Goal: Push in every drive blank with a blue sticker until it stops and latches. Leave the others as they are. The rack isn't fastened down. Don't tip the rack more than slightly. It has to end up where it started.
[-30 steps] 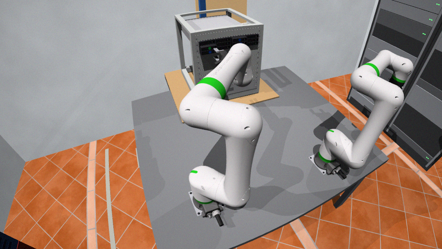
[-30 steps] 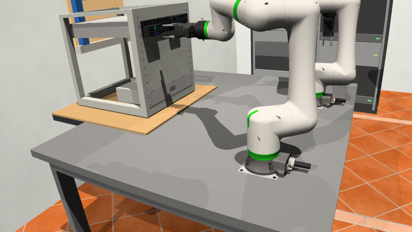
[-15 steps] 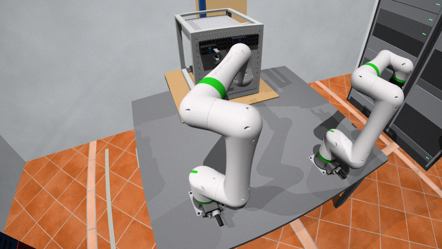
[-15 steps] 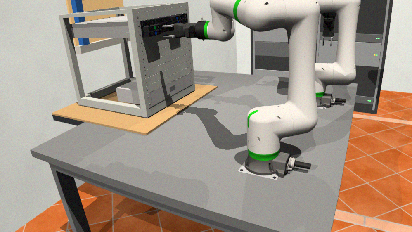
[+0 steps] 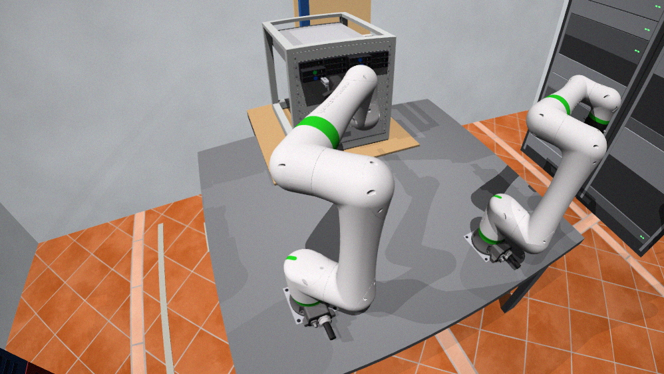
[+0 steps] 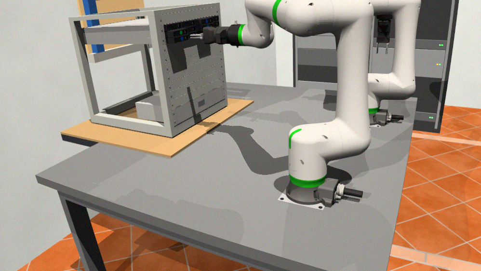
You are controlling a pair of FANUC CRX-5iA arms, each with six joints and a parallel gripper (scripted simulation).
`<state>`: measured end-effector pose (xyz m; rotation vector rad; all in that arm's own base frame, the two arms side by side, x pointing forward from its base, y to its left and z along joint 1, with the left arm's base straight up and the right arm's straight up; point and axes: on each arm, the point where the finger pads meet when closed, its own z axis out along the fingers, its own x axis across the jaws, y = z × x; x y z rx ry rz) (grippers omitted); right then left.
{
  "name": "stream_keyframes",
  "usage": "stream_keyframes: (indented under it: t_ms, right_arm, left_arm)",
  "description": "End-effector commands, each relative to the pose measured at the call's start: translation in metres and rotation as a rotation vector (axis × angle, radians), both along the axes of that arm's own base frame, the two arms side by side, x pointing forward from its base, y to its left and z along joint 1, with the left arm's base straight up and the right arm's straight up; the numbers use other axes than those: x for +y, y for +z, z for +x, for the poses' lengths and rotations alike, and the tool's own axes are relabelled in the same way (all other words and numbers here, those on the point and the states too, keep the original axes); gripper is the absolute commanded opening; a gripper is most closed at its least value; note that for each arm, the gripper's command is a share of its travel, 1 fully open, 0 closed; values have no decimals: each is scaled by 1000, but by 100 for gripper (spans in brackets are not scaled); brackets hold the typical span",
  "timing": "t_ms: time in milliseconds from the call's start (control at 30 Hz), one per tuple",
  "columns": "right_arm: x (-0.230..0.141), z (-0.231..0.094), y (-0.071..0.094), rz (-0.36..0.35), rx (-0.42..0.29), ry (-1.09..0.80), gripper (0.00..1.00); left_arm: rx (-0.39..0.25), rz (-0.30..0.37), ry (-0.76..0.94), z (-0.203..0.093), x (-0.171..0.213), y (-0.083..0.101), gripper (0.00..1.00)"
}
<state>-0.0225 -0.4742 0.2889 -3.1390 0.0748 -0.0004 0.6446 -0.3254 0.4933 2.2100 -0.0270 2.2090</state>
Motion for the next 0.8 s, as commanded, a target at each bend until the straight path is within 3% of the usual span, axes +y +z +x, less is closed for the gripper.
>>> stream_keyframes:
  t_ms: [0, 767]
  right_arm:
    - [0, 0, 1, -2, 0, 0, 100]
    - [0, 0, 1, -2, 0, 0, 100]
  left_arm:
    - [-2, -1, 0, 0, 0, 2, 0]
    - [-2, -1, 0, -1, -4, 2, 0]
